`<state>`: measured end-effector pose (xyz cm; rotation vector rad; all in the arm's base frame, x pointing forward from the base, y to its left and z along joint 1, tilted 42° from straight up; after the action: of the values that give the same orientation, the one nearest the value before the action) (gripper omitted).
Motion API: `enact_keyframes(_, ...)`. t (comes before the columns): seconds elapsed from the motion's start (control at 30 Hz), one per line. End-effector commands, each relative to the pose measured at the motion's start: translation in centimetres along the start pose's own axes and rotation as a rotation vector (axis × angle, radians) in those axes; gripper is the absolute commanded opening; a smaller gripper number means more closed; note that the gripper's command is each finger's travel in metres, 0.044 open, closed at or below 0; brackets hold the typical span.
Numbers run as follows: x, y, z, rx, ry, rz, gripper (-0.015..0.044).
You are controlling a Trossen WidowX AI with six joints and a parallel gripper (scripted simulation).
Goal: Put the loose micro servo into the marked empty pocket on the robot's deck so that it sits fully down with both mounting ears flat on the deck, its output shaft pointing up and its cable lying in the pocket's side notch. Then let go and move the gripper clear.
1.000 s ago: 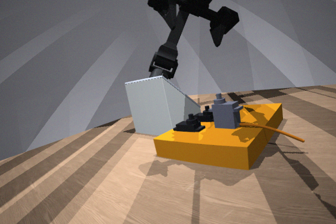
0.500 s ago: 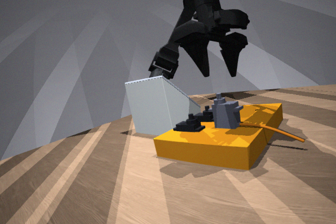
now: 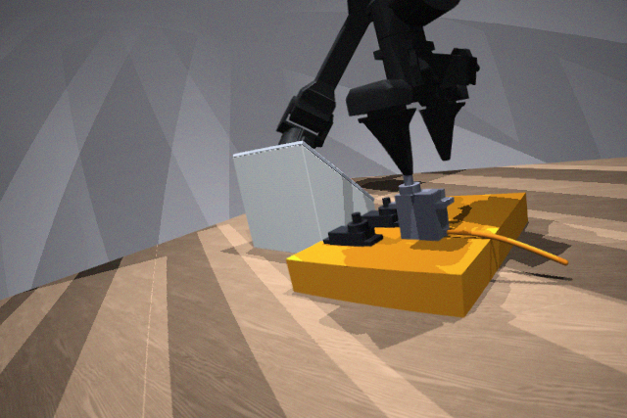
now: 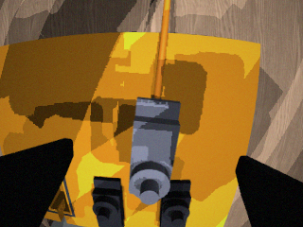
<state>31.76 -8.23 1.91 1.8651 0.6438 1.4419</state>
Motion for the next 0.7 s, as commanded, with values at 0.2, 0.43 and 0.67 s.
enact_keyframes(0.2,-0.1,-2.1,-0.3,0.021,-0.009,0.011,0.044)
enact_keyframes(0.43,-0.1,-3.1,-0.3,0.021,-0.009,0.011,0.044)
enact_keyframes(0.67,-0.1,-3.9,-0.4,0.021,-0.009,0.012,0.044)
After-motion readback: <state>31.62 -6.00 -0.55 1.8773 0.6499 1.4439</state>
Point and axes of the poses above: the point midway between the two fingers, 35 mm back from their tips, its own y axis back along the fingers, its own x axis across the jaws, z = x × y, the point moved 5 cm from there along y, back along the fingers, and after that the axes turned 15 degrees about -y, right-handed, at the moved point
